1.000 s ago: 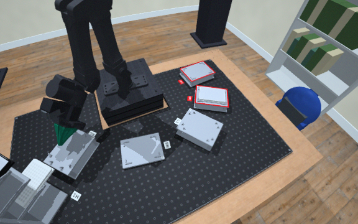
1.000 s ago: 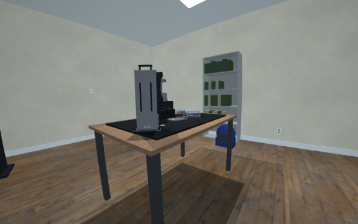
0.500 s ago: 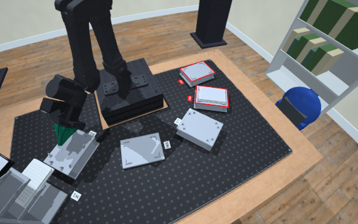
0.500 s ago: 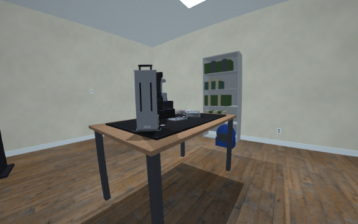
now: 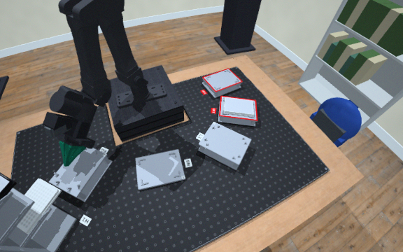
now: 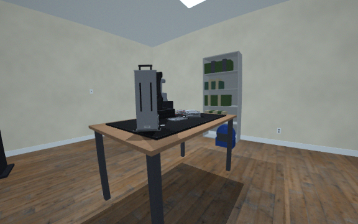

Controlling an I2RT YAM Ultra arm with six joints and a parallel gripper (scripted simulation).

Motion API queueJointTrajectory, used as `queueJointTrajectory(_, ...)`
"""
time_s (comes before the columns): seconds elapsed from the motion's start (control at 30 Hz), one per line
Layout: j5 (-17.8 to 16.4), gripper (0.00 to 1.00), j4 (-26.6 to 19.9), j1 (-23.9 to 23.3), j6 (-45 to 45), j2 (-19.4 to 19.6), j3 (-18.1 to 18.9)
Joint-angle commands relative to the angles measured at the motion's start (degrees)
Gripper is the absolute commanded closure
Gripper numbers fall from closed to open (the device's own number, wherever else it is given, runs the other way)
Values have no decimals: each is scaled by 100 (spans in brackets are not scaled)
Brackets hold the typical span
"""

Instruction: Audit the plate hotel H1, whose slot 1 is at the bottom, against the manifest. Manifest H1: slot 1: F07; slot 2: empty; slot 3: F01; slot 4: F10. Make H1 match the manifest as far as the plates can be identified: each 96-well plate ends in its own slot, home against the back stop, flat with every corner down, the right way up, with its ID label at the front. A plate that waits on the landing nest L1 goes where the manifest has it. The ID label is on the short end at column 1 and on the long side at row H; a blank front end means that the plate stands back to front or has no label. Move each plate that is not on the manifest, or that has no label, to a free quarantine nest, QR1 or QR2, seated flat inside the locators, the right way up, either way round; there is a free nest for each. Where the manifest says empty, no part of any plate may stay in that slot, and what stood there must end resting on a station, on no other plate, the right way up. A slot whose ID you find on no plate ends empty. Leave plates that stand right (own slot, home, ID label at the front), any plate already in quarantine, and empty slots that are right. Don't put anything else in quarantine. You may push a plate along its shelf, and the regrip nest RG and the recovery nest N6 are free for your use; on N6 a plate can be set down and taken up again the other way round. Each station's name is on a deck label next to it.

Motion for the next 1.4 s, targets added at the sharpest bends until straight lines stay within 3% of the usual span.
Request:
queueJointTrajectory(0.0,8,100,53,6,18,-1,72)
queueJointTrajectory(1.37,132,100,-37,148,86,430,611)
